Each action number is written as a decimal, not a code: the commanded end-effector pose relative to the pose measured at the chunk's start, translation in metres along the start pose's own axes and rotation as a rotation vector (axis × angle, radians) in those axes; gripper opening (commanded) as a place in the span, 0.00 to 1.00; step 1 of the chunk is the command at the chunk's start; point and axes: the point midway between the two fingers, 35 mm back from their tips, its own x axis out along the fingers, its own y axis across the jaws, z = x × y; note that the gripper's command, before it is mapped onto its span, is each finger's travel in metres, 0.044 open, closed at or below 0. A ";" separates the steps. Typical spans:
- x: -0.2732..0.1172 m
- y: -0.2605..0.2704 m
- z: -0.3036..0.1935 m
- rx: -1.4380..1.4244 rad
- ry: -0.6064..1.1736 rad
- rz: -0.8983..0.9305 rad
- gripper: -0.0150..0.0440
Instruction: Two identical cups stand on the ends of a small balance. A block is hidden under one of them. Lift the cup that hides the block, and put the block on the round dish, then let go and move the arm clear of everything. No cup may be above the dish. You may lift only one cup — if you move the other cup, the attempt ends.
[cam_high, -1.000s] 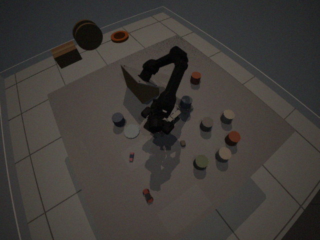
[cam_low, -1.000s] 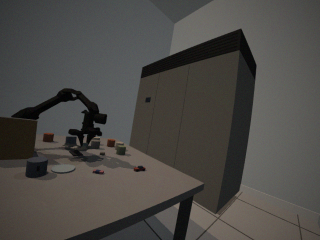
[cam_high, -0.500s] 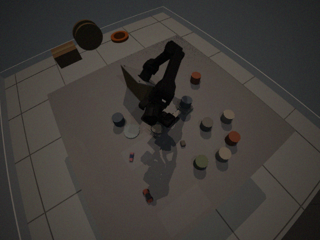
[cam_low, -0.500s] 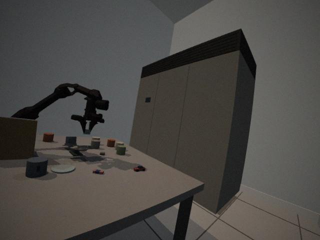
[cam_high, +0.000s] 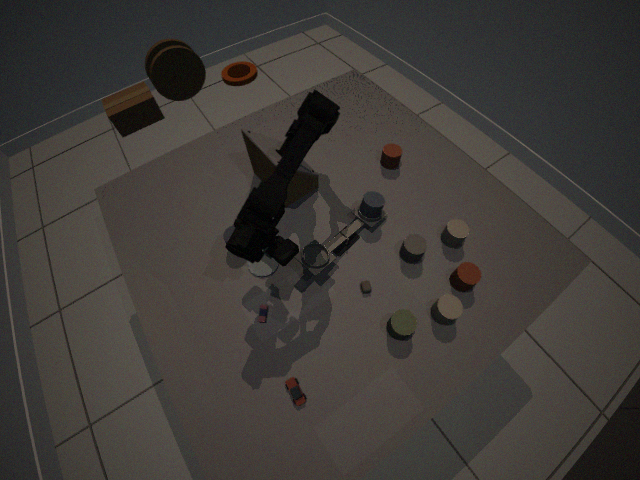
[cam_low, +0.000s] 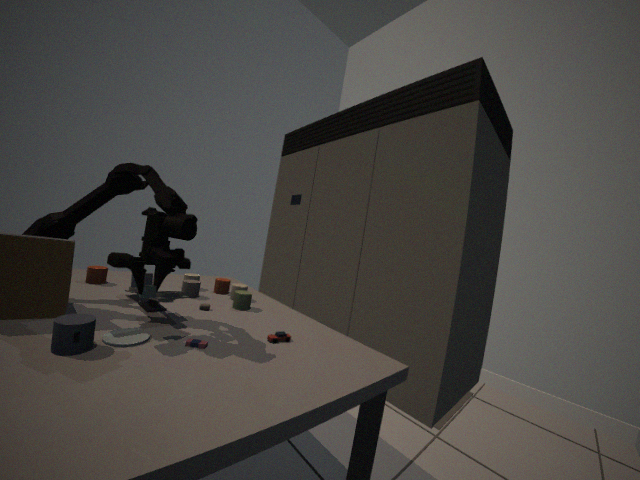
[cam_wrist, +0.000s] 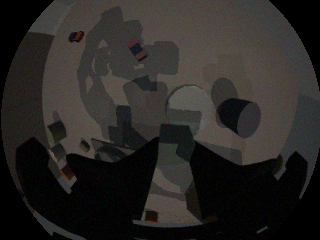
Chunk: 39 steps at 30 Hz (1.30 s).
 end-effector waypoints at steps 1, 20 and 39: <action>0.021 -0.029 0.011 -0.004 -0.001 -0.003 0.25; 0.075 -0.042 0.015 -0.005 0.002 -0.002 0.25; 0.089 -0.042 0.016 -0.011 0.000 -0.007 0.57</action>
